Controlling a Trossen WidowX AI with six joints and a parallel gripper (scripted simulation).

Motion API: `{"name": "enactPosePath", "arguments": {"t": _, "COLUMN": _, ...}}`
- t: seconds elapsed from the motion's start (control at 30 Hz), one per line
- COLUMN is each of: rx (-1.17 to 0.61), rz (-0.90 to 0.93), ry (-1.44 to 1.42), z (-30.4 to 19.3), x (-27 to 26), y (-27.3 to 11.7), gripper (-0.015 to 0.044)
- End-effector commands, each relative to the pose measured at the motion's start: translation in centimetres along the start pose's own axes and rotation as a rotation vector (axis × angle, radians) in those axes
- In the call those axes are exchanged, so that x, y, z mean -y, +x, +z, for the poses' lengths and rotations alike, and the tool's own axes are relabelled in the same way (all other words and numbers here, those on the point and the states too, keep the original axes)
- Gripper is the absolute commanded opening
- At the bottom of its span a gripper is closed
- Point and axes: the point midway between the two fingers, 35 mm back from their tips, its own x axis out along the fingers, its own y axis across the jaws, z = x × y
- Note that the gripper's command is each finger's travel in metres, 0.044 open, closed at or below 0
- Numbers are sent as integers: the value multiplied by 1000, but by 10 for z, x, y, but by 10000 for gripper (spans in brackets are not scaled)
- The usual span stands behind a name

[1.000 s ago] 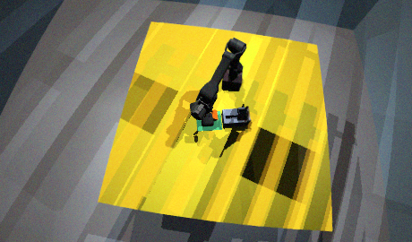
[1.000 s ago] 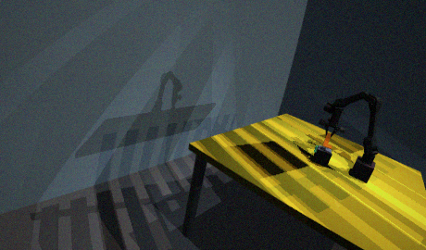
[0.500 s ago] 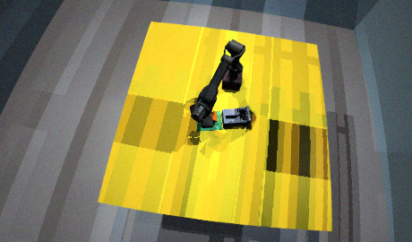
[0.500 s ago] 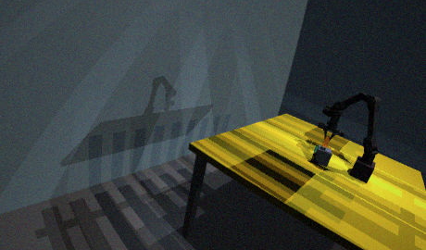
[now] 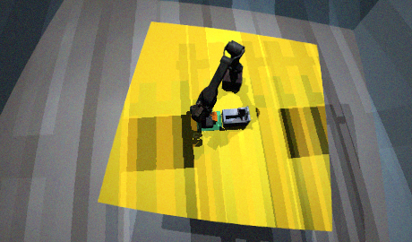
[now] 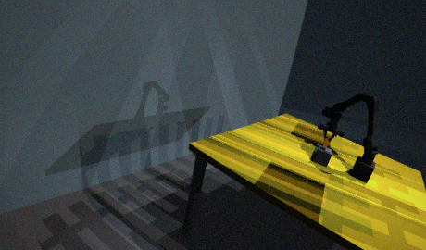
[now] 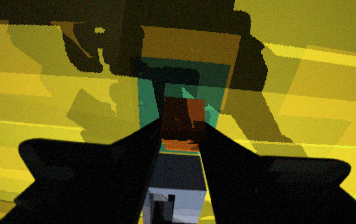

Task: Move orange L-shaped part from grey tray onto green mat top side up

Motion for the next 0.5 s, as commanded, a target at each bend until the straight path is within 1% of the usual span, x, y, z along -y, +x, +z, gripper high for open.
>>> {"name": "enactPosePath", "arguments": {"t": 0.0, "rx": -2, "rz": 1, "ry": 1, "z": 0, "x": 0, "y": 1, "gripper": 0}}
{"name": "enactPosePath", "arguments": {"t": 0.13, "rx": 0, "rz": 0, "ry": 0, "z": 0, "x": 0, "y": 0, "gripper": 0}}
{"name": "enactPosePath", "arguments": {"t": 0.47, "rx": 0, "rz": 0, "ry": 0, "z": 0, "x": 0, "y": -3, "gripper": 263}}
